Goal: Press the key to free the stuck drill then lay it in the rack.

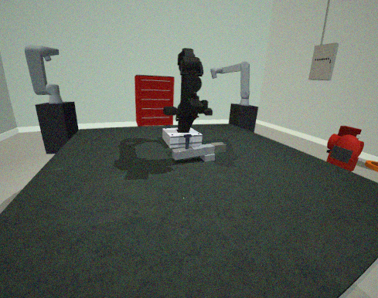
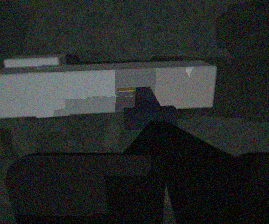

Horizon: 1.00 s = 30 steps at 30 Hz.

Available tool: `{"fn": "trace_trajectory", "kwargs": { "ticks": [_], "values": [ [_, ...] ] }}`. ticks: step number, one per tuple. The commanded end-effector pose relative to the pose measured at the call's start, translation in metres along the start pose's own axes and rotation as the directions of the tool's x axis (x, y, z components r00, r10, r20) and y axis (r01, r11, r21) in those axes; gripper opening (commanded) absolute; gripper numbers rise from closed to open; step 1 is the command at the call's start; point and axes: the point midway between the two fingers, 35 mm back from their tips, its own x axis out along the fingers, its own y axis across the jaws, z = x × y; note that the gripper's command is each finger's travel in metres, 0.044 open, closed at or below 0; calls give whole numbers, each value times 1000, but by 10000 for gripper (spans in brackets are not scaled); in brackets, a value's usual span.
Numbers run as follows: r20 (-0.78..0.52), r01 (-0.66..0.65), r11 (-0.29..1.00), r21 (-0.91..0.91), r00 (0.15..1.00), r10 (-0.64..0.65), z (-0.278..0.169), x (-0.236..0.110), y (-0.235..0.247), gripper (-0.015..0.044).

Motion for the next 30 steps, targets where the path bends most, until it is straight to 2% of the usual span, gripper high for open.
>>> {"fn": "trace_trajectory", "kwargs": {
  "ticks": [1,15,30],
  "values": [
    [-12,-8,999,-31,1000,8,1,-2,2,0],
    [-12,-8,999,-31,1000,8,1,13,3,0],
    [-12,-8,999,-31,1000,8,-3,13,4,0]
  ]
}}
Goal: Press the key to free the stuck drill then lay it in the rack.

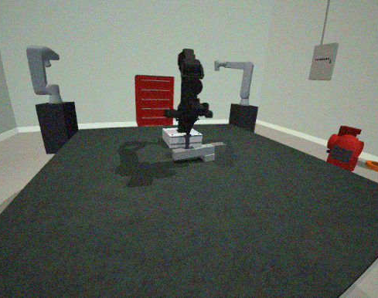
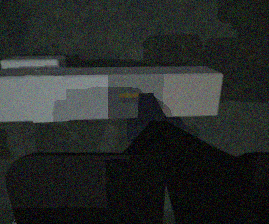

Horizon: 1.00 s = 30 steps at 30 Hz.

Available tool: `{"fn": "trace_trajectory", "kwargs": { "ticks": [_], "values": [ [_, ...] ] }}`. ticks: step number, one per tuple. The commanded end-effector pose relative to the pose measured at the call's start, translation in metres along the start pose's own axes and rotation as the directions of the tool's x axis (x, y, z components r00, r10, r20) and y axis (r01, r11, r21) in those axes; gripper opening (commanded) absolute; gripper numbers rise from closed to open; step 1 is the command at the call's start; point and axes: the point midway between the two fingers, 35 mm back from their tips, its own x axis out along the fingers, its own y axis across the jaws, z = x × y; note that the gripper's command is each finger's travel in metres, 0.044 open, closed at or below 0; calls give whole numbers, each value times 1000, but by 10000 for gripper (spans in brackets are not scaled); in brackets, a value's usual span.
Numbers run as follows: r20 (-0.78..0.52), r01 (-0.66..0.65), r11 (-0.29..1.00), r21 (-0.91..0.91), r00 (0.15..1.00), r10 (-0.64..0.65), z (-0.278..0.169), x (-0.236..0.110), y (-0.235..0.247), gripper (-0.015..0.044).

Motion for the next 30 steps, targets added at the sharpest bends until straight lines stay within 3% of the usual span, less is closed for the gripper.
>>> {"fn": "trace_trajectory", "kwargs": {
  "ticks": [1,30],
  "values": [
    [-12,-8,1000,-4,1000,8,-5,3,2,0],
    [-12,-8,1000,-4,1000,8,-5,7,1,0]
  ]
}}
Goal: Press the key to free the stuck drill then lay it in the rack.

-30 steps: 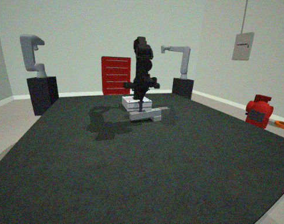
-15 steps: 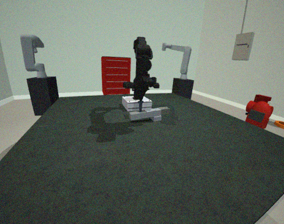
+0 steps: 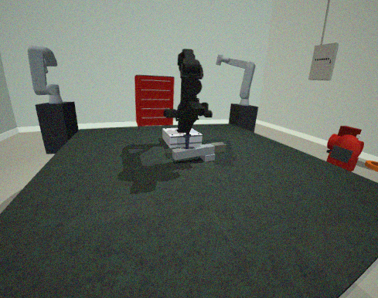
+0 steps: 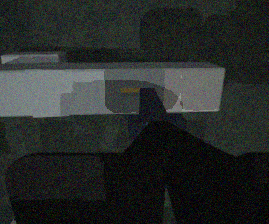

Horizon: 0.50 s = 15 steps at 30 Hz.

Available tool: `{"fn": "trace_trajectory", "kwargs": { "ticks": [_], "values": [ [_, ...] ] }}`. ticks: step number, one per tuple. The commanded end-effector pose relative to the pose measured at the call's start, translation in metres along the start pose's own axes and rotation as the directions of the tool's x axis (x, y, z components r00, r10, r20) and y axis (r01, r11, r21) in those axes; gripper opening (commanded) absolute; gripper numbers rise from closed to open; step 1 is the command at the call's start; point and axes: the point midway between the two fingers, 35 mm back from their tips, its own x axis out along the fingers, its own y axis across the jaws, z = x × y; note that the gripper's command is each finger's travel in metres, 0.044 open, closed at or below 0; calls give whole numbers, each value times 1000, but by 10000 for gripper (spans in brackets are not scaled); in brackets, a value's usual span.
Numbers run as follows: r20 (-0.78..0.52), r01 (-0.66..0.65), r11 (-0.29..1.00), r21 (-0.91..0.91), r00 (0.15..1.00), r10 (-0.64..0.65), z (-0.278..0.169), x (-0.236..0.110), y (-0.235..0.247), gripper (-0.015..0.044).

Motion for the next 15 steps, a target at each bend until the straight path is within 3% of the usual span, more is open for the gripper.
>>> {"fn": "trace_trajectory", "kwargs": {
  "ticks": [1,15],
  "values": [
    [-11,-4,1000,-3,1000,4,1,6,0,0],
    [-10,-4,1000,-3,1000,4,3,13,0,0]
  ]
}}
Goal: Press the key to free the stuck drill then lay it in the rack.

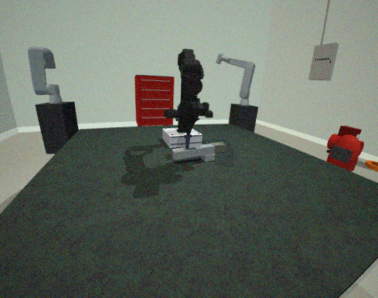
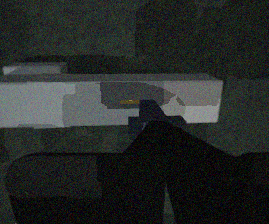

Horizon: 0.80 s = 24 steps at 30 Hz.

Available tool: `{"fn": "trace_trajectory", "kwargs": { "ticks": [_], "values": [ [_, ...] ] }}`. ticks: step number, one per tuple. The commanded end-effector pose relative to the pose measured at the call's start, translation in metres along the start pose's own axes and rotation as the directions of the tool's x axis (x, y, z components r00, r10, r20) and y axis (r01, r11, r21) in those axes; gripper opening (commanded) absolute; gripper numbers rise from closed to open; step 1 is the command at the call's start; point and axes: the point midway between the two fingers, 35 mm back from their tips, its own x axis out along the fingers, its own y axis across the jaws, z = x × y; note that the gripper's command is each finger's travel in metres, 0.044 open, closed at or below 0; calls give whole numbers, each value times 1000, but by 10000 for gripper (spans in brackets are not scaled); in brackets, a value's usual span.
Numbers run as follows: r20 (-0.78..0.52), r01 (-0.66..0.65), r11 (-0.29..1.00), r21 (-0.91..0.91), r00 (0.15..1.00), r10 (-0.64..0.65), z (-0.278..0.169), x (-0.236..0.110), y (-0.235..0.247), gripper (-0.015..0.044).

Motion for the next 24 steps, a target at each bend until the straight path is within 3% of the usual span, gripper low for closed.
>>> {"fn": "trace_trajectory", "kwargs": {
  "ticks": [1,24],
  "values": [
    [-29,-4,1000,1,1000,4,-4,10,0,0],
    [-30,-4,1000,1,1000,4,-9,16,1,0]
  ]
}}
